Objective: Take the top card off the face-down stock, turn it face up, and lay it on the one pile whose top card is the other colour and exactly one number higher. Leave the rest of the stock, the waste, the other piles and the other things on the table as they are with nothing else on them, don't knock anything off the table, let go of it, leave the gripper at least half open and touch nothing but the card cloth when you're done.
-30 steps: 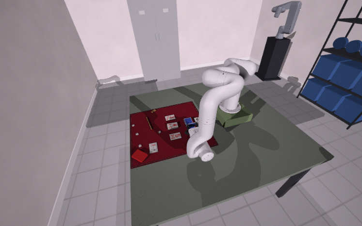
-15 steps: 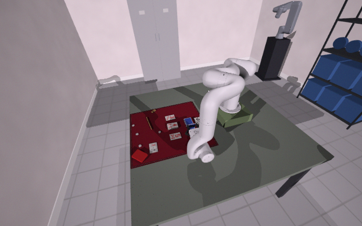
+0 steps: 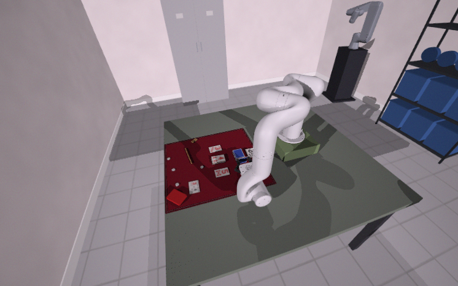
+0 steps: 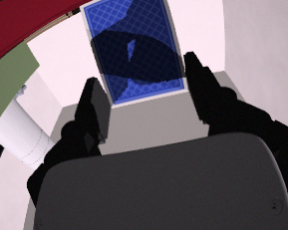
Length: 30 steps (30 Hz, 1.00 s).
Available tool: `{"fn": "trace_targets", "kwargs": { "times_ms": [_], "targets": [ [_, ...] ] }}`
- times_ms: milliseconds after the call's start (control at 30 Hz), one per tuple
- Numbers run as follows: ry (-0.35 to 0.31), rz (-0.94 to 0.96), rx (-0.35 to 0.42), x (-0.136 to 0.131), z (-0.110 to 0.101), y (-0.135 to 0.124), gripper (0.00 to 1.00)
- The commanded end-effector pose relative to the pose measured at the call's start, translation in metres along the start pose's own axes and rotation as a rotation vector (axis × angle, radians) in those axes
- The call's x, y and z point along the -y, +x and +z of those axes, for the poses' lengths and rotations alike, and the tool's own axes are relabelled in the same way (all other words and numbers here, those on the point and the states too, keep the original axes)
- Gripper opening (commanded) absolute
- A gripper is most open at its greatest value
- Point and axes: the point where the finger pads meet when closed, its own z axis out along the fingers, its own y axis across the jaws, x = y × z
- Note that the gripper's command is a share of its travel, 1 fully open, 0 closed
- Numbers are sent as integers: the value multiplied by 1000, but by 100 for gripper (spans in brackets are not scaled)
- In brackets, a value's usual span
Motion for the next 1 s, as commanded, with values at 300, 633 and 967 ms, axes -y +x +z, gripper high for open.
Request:
{"fn": "trace_targets", "kwargs": {
  "times_ms": [300,633,967],
  "targets": [
    [0,1,-2,0,-1,0,73],
    [0,1,-2,0,-2,0,73],
    [0,1,-2,0,-2,0,100]
  ]
}}
